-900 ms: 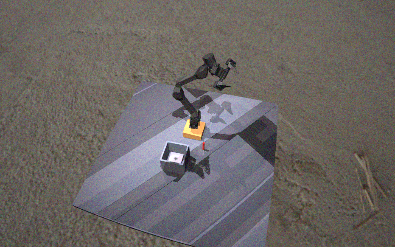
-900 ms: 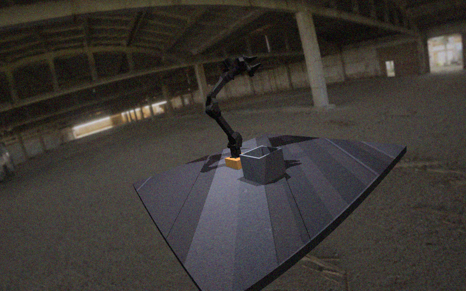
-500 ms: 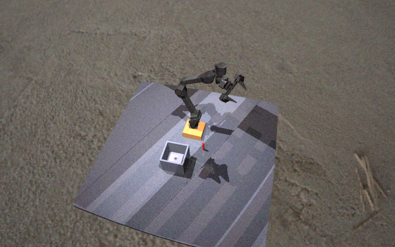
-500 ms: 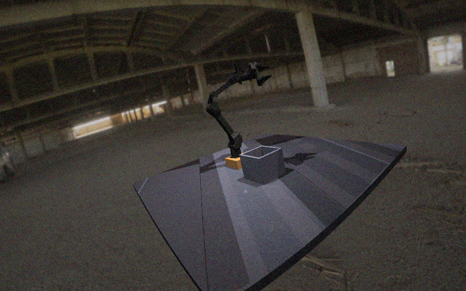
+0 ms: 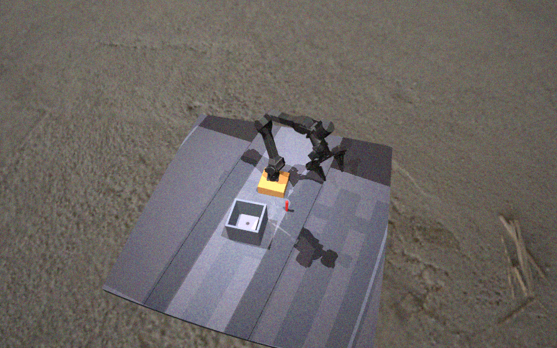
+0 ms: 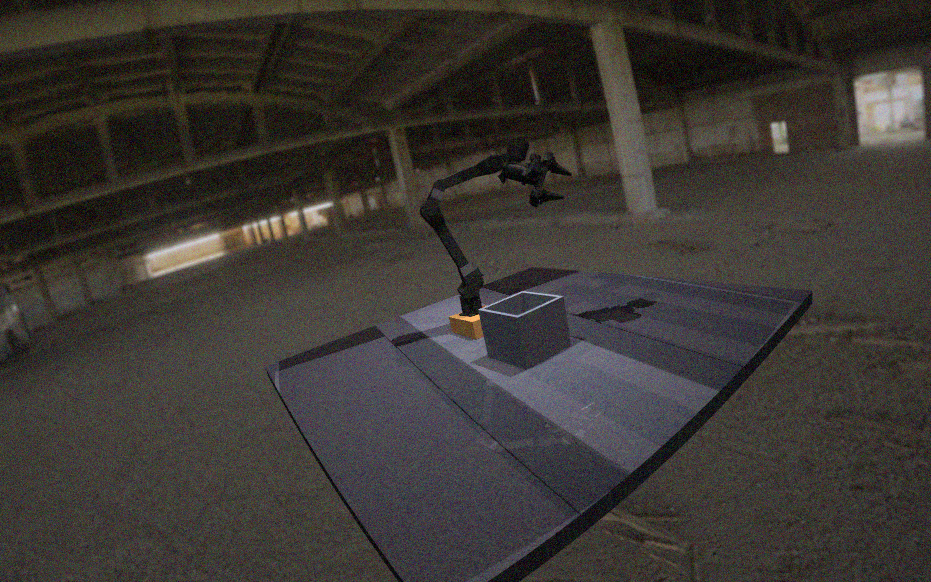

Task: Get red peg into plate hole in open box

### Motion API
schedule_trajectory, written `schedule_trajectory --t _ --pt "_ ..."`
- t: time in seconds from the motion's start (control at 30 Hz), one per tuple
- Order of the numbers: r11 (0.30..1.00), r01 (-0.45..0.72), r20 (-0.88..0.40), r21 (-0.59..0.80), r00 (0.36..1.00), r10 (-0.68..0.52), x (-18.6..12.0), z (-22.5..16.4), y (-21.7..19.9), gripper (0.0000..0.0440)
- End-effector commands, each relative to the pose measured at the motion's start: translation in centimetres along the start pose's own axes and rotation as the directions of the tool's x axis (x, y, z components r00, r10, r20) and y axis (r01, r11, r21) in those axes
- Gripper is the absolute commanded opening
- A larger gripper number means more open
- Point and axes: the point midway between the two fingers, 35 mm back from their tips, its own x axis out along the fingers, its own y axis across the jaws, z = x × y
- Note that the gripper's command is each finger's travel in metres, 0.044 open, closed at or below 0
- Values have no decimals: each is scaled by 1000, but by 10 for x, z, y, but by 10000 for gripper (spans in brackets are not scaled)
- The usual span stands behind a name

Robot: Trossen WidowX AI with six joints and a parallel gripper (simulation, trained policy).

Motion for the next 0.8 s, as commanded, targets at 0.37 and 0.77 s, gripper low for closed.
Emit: schedule_trajectory --t 0.37,0.77 --pt "888 415 -161 197 908 -388 39 -11 -111 440" --pt "656 679 -329 328 734 -594 34 -26 -189 440"
